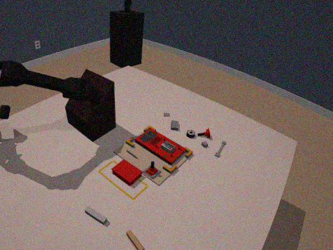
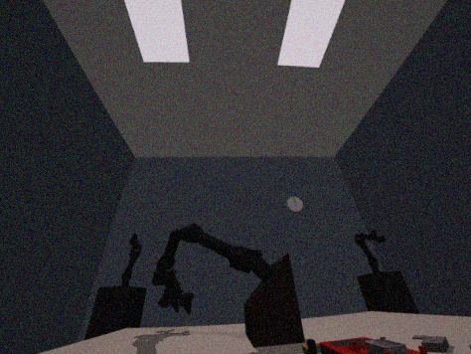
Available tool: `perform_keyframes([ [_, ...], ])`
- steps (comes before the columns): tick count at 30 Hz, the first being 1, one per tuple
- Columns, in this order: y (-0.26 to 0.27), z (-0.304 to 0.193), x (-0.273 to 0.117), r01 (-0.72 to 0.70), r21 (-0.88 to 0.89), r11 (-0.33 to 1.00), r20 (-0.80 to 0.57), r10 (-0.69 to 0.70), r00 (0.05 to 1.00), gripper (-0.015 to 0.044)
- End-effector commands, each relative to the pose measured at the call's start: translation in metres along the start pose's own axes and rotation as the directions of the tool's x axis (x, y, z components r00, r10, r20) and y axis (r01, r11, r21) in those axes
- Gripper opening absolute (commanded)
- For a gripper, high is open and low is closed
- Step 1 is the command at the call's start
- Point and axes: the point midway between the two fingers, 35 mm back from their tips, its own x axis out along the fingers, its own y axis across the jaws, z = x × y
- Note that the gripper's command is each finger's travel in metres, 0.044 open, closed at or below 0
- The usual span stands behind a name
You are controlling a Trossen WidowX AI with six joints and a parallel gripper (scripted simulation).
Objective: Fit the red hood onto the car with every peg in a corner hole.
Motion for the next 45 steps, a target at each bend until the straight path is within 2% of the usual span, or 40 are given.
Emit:
perform_keyframes([
  [1, 0.001, 0.023, -0.011, 0.031, 0.007, 0.999, 0.021, -0.031, 0.999, 0.044],
  [25, 0.051, 0.184, -0.092, 0.142, 0.036, 0.989, 0.279, -0.146, 0.949, 0.044],
  [39, 0.114, 0.29, -0.176, 0.221, -0.112, 0.969, 0.54, -0.127, 0.832, 0.044],
  [45, 0.158, 0.316, -0.202, 0.268, -0.24, 0.933, 0.605, -0.072, 0.793, 0.044],
])
